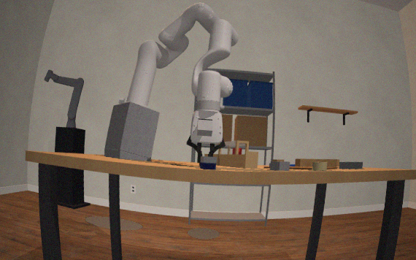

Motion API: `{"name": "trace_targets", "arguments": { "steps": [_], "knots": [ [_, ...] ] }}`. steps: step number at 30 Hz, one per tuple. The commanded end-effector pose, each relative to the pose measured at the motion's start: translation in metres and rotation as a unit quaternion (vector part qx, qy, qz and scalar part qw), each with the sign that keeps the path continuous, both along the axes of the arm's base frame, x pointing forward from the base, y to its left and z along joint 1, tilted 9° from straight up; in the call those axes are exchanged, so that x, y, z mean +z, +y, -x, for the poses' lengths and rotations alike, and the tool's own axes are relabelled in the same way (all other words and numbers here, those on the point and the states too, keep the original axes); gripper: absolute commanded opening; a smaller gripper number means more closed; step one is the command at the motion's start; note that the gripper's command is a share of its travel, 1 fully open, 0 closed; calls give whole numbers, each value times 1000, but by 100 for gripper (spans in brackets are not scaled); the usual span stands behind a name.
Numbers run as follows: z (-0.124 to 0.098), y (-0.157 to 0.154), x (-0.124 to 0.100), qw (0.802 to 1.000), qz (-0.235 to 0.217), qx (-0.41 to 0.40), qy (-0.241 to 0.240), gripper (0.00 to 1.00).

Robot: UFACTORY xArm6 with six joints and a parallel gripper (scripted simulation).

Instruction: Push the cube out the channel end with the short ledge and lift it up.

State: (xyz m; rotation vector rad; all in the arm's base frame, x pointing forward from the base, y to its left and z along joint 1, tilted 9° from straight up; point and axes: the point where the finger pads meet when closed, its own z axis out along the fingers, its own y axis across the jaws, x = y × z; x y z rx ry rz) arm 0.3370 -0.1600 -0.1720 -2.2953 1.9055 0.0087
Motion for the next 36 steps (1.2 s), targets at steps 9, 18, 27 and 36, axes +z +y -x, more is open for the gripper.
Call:
{"name": "trace_targets", "arguments": {
  "steps": [9, 18, 27, 36],
  "knots": [
    [-1, -1, 1, 1000, 1, 0, -1, 0],
    [-1, -1, 1, 1000, 1, 0, -1, 0],
    [-1, -1, 1, 1000, 1, 0, -1, 0],
    [0, -2, 16, 1000, 1, 0, -1, 0]
  ]
}}
